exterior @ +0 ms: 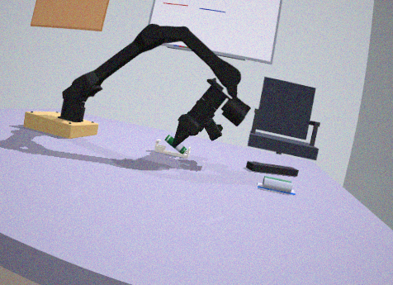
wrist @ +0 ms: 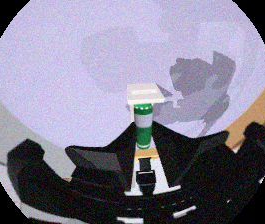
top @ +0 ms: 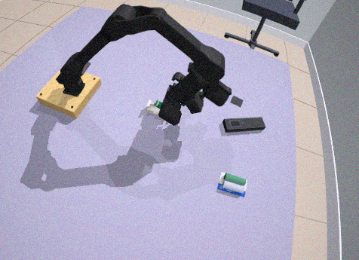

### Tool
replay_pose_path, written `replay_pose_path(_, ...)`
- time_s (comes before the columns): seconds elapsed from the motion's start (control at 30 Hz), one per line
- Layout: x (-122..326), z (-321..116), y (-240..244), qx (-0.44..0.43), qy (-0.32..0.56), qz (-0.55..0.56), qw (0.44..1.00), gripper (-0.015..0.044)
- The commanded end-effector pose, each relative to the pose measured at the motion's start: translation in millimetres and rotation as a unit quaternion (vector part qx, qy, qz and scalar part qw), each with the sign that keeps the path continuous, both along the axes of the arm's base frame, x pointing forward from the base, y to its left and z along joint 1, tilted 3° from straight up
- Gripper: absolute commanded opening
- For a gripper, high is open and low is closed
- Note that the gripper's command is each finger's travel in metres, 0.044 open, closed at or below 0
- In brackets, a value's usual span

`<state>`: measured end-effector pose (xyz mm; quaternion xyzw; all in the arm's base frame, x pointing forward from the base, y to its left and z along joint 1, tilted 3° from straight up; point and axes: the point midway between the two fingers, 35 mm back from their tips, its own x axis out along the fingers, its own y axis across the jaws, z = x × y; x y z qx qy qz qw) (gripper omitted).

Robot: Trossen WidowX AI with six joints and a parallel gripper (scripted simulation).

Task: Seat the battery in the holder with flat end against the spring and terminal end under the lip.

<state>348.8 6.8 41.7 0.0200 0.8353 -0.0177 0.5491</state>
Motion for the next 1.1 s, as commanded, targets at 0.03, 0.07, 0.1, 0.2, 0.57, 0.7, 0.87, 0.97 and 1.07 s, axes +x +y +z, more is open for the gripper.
replay_pose_path(0.03,3.6,-0.4,-0.4,-0.003,-0.021,0.002,1.0,0.0069)
replay_pose_path(0.07,3.5,-0.6,-0.4,-0.003,-0.023,0.002,1.0,0.0069)
replay_pose_path(0.1,3.5,-0.7,-0.4,-0.003,-0.025,0.002,1.0,0.0069)
replay_pose_path(0.2,3.2,-1.2,-0.3,-0.004,-0.031,0.002,1.0,0.0069)
replay_pose_path(0.57,2.2,-2.8,-0.2,-0.005,-0.055,0.001,0.998,0.0069)
replay_pose_path(0.7,1.7,-3.4,-0.1,-0.006,-0.063,0.001,0.998,0.0069)
replay_pose_path(0.87,1.1,-4.1,-0.1,-0.007,-0.074,0.001,0.997,0.0069)
replay_pose_path(0.97,0.7,-4.6,0.0,-0.007,-0.08,0.001,0.997,0.0069)
replay_pose_path(1.07,0.3,-5.0,0.0,-0.007,-0.086,0.001,0.996,0.0069)
